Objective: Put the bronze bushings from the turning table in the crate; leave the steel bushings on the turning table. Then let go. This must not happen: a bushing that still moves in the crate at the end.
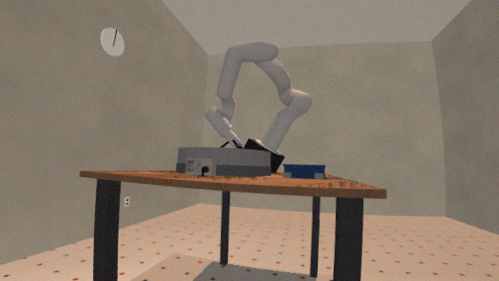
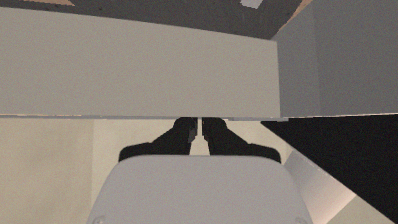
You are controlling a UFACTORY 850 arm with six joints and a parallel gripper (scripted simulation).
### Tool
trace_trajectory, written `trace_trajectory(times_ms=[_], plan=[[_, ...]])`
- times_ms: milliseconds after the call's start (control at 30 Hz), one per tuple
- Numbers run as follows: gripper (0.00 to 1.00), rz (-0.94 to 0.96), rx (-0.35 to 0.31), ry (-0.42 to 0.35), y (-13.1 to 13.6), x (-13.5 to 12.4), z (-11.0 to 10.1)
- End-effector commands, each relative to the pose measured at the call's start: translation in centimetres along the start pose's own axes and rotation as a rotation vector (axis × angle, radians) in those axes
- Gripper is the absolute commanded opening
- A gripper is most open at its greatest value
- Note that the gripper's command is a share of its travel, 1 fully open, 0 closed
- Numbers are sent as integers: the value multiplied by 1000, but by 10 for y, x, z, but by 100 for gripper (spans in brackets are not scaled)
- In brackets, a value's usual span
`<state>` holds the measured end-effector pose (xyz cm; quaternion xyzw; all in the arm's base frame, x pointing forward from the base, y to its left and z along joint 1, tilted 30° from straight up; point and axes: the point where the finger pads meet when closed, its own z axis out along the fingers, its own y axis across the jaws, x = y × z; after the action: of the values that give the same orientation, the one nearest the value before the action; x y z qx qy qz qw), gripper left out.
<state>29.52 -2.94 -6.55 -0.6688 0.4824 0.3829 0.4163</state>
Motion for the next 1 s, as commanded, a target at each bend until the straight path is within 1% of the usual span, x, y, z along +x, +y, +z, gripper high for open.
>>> trace_trajectory(times_ms=[0,800,967], plan=[[0,0,0,1,0,0,0],[0,0,0,1,0,0,0],[0,0,0,1,0,-2,-3]])
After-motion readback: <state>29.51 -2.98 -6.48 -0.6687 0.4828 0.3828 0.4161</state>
